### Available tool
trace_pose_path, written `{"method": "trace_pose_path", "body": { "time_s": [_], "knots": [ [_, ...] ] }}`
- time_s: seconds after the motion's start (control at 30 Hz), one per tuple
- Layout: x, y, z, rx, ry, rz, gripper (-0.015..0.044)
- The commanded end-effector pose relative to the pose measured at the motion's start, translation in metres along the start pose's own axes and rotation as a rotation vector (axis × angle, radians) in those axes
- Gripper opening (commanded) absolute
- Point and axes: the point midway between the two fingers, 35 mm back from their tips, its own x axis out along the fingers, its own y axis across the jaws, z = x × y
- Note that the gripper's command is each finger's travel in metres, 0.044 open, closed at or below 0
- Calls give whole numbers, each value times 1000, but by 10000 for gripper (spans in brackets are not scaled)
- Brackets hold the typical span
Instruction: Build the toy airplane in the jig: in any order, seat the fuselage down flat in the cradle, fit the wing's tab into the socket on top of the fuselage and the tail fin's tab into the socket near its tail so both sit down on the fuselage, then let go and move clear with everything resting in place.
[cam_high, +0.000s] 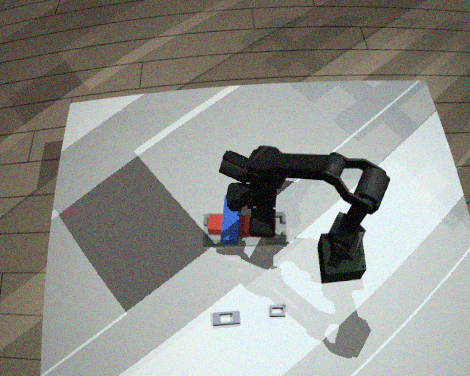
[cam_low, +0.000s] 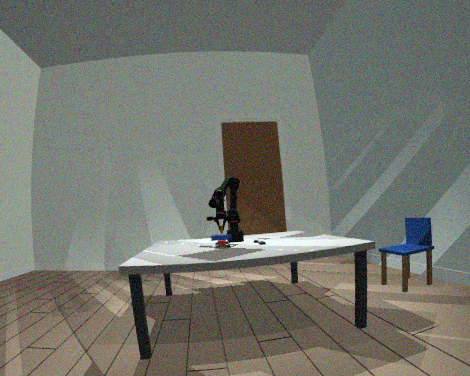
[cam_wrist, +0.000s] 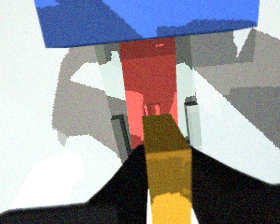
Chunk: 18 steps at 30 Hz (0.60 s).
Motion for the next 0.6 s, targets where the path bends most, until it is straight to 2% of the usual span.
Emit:
{"method": "trace_pose_path", "body": {
  "time_s": [0.0, 0.57],
  "knots": [
    [1, -1, -1, -4, 4, -5, 65],
    [9, -2, -1, -4, 4, -5, 65]
  ]
}}
